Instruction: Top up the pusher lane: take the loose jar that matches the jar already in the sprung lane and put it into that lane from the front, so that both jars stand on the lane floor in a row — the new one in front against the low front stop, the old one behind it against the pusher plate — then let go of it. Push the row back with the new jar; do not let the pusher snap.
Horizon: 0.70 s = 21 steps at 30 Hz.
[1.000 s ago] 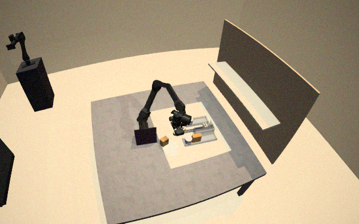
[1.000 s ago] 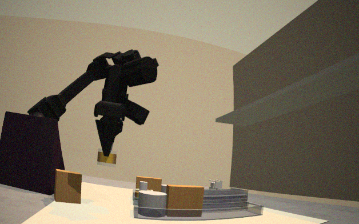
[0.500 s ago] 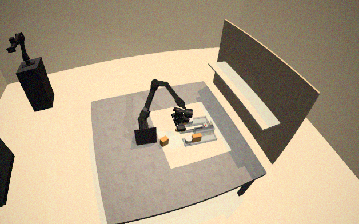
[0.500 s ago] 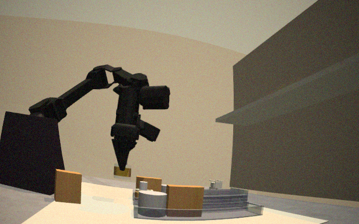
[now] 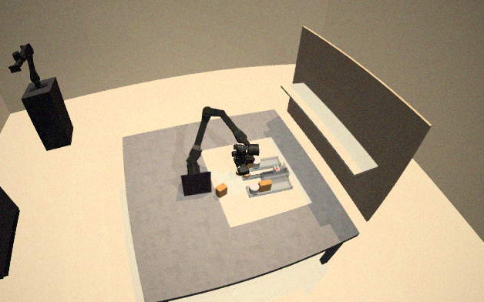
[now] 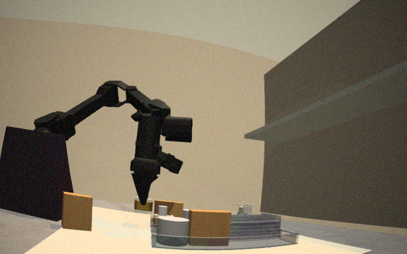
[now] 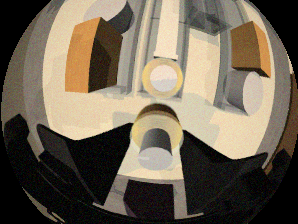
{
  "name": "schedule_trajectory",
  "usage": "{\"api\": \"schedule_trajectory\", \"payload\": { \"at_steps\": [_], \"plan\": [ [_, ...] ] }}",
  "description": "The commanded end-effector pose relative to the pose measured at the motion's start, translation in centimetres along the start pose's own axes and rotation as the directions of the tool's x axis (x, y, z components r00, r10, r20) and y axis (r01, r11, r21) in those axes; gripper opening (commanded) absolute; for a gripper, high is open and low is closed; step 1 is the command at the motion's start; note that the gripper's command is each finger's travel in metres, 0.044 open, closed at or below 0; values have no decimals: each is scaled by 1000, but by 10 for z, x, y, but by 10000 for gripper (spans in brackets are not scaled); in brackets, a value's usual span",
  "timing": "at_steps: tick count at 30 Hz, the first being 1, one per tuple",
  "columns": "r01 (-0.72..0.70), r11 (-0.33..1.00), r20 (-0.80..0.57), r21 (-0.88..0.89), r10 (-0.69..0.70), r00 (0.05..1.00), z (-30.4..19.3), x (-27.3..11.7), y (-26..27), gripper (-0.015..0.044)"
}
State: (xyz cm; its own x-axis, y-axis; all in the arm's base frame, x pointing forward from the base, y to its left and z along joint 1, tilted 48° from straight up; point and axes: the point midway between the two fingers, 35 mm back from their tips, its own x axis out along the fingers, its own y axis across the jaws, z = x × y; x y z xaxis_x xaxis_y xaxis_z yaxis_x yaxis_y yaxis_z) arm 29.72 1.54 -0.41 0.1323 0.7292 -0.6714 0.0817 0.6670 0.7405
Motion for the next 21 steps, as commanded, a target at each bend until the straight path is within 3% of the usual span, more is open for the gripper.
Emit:
{"api": "schedule_trajectory", "payload": {
  "at_steps": [1, 21],
  "plan": [
    [-6, 1000, -4, 9, 6, 1000, -2, 12, 1, 0],
    [-6, 1000, -4, 9, 6, 1000, 3, 18, 1, 0]
  ]
}}
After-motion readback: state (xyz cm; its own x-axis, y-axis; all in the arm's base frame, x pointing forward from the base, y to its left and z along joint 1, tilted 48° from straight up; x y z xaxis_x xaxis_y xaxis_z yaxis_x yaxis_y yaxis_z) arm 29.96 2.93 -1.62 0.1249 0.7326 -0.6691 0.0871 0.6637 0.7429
